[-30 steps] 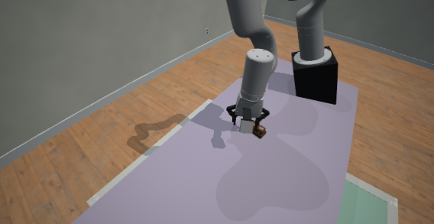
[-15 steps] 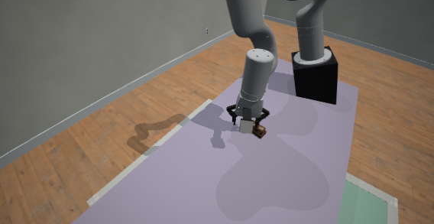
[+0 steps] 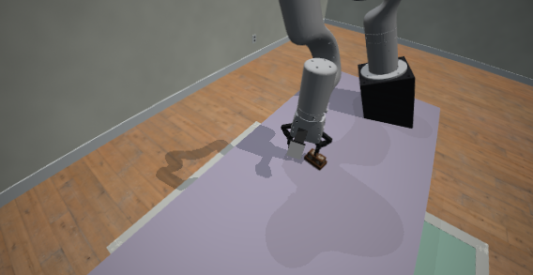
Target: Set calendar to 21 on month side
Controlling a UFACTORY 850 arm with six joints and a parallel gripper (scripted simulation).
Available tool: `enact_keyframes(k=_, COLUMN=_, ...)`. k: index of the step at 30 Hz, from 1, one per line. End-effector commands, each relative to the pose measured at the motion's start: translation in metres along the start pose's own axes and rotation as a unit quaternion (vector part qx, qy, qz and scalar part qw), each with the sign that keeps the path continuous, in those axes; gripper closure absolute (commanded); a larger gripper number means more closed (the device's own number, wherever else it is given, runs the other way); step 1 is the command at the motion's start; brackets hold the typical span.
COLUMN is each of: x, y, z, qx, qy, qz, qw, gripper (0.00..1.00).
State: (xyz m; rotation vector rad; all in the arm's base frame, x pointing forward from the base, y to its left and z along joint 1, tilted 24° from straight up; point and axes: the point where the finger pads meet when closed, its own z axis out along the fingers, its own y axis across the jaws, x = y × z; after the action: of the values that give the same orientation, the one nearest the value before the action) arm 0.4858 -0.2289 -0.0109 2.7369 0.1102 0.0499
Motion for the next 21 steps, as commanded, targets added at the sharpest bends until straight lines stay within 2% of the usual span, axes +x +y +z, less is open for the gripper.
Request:
enact_keyframes(k=1, x=-0.003, y=0.000, z=-0.001, qx=-0.003, qy=0.007, qz=0.013, qw=1.000, gripper=0.00)
enact_keyframes(k=7, x=-0.005, y=0.000, z=0.000, qx=-0.003, qy=0.008, qz=0.067, qw=0.998, gripper=0.00)
enact_keyframes(k=11, x=-0.008, y=-0.001, z=0.000, qx=-0.002, qy=0.008, qz=0.136, qw=0.991, gripper=0.00)
enact_keyframes(k=14, x=-0.020, y=-0.003, z=0.000, qx=-0.002, qy=0.008, qz=0.136, qw=0.991, gripper=0.00)
enact_keyframes(k=21, x=-0.022, y=-0.003, z=0.000, qx=-0.002, qy=0.008, qz=0.164, qw=0.986, gripper=0.00)
